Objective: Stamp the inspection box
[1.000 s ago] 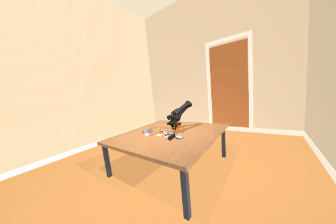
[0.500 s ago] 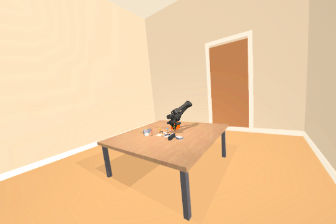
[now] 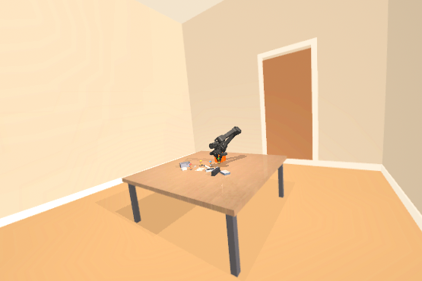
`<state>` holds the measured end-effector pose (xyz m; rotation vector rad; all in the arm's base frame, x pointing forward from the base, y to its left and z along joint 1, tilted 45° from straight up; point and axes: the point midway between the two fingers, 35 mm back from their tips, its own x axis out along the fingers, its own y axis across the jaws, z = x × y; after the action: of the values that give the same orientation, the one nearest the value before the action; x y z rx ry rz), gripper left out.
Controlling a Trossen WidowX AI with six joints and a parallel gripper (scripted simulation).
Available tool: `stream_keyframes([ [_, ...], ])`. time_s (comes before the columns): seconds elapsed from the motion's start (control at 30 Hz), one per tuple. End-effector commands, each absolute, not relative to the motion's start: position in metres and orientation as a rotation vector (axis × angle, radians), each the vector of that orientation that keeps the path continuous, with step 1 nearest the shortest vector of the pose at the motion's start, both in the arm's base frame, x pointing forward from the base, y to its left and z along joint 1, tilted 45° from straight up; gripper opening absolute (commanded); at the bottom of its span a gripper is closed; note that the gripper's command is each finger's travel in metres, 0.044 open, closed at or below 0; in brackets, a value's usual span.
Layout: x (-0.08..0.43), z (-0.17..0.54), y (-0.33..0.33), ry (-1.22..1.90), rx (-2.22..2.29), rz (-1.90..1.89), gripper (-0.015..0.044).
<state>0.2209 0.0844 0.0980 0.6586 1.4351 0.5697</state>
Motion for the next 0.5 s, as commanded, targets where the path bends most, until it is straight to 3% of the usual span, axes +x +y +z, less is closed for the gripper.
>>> stream_keyframes([
  [0.0,0.2214,0.1014,0.0831,1.427,0.658,0.576,0.0000],
  [0.47,0.2204,0.1063,0.0785,1.427,0.660,0.579,0.0000],
])
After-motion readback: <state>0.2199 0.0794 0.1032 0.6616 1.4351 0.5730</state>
